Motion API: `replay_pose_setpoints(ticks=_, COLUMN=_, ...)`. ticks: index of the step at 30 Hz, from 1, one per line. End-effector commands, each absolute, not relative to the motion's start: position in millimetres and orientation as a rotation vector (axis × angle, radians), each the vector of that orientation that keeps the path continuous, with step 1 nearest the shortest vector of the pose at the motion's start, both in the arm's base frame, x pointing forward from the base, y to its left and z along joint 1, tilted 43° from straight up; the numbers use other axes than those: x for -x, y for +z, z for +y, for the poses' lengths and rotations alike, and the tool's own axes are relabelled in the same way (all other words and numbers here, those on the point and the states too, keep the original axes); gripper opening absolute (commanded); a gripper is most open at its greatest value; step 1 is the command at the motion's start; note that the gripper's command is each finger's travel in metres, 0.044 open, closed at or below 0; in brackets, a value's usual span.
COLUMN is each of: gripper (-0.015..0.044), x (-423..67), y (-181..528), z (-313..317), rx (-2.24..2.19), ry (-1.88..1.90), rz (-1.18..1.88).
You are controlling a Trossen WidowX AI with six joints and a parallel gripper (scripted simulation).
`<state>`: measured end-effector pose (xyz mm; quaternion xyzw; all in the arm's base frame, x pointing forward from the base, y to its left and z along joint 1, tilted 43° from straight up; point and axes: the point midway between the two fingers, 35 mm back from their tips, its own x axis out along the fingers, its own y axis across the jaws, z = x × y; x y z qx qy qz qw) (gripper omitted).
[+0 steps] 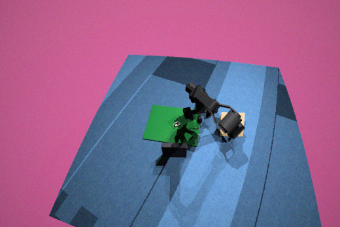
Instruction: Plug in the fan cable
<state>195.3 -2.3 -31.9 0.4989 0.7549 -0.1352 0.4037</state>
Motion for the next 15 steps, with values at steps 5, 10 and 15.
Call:
replay_pose_setpoints(ticks=5, gripper=0.023, x=-195.6, y=-31.7, z=-2.4, rx=-1.26, ry=-0.341, rz=1.906)
replay_pose_setpoints(ticks=10, gripper=0.0099, x=-195.6, y=-31.7, z=-2.4, rx=-1.26, ry=-0.341, rz=1.906)
replay_pose_setpoints(ticks=15, gripper=0.0007, x=-195.6, y=-31.7, z=-2.4, rx=-1.26, ry=-0.341, rz=1.906)
